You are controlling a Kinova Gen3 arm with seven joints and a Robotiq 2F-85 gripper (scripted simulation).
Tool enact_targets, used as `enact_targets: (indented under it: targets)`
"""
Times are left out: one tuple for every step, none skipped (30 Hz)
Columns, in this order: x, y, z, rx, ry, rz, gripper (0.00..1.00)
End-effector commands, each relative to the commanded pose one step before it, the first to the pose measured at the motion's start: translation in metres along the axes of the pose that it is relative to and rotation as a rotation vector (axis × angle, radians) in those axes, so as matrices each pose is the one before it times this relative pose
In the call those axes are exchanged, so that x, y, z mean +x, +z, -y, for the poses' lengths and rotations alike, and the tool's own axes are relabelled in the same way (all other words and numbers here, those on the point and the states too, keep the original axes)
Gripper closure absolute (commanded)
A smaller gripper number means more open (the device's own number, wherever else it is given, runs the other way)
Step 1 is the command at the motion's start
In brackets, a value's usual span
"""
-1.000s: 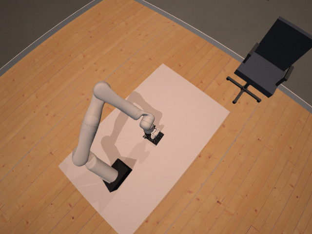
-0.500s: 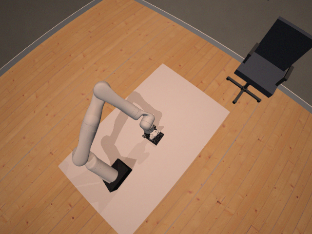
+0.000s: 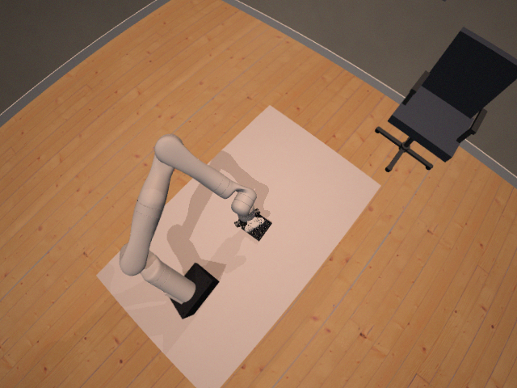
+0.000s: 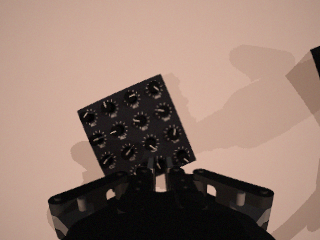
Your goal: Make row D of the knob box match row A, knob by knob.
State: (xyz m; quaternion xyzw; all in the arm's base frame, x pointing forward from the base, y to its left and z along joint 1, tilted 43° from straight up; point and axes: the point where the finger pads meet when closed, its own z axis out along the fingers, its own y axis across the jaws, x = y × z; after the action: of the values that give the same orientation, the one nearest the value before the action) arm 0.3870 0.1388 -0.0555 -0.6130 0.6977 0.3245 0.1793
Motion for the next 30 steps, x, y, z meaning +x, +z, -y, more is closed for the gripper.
enact_targets:
  targets:
    - [-0.0001,0.00004,0.00009,-0.00076,0.01543,-0.00193,0.92]
    - [0.0,0.0,0.0,0.0,0.0,0.0,0.92]
    - [0.0,0.0,0.0,0.0,0.01672,0.0,0.92]
    - [0.0,0.0,0.0,0.0,0.01694,0.0,0.92]
    - [0.0,0.0,0.0,0.0,0.01715,0.0,0.92]
    - [0.0,0.0,0.0,0.0,0.01735,0.0,0.92]
    - [0.0,0.0,0.0,0.0,0.01755,0.0,0.92]
    - [0.0,0.0,0.0,0.0,0.01773,0.0,0.92]
    - [0.0,0.0,0.0,0.0,0.01791,0.0,0.92]
    - [0.0,0.0,0.0,0.0,0.01807,0.0,0.92]
    - [0.0,0.0,0.0,0.0,0.01822,0.0,0.92]
    - [0.0,0.0,0.0,0.0,0.01836,0.0,0.92]
    - [0.0,0.0,0.0,0.0,0.01849,0.0,0.92]
    - [0.0,0.0,0.0,0.0,0.0186,0.0,0.92]
    - [0.0,0.0,0.0,0.0,0.01871,0.0,0.92]
    - [0.0,0.0,0.0,0.0,0.01881,0.0,0.92]
    - [0.0,0.0,0.0,0.0,0.01889,0.0,0.92]
    - [0.0,0.0,0.0,0.0,0.0,0.0,0.92]
    - [0.0,0.0,0.0,0.0,0.0,0.0,0.92]
    - [0.0,0.0,0.0,0.0,0.01897,0.0,0.92]
    - [0.0,0.0,0.0,0.0,0.01903,0.0,0.92]
    - [0.0,0.0,0.0,0.0,0.01908,0.0,0.92]
    - [0.0,0.0,0.0,0.0,0.01911,0.0,0.92]
    - [0.0,0.0,0.0,0.0,0.01914,0.0,0.92]
    - [0.0,0.0,0.0,0.0,0.01916,0.0,0.92]
    - [0.0,0.0,0.0,0.0,0.01916,0.0,0.92]
    - [0.0,0.0,0.0,0.0,0.01915,0.0,0.92]
    - [0.0,0.0,0.0,0.0,0.01913,0.0,0.92]
    - [0.0,0.0,0.0,0.0,0.0191,0.0,0.92]
    - [0.0,0.0,0.0,0.0,0.01906,0.0,0.92]
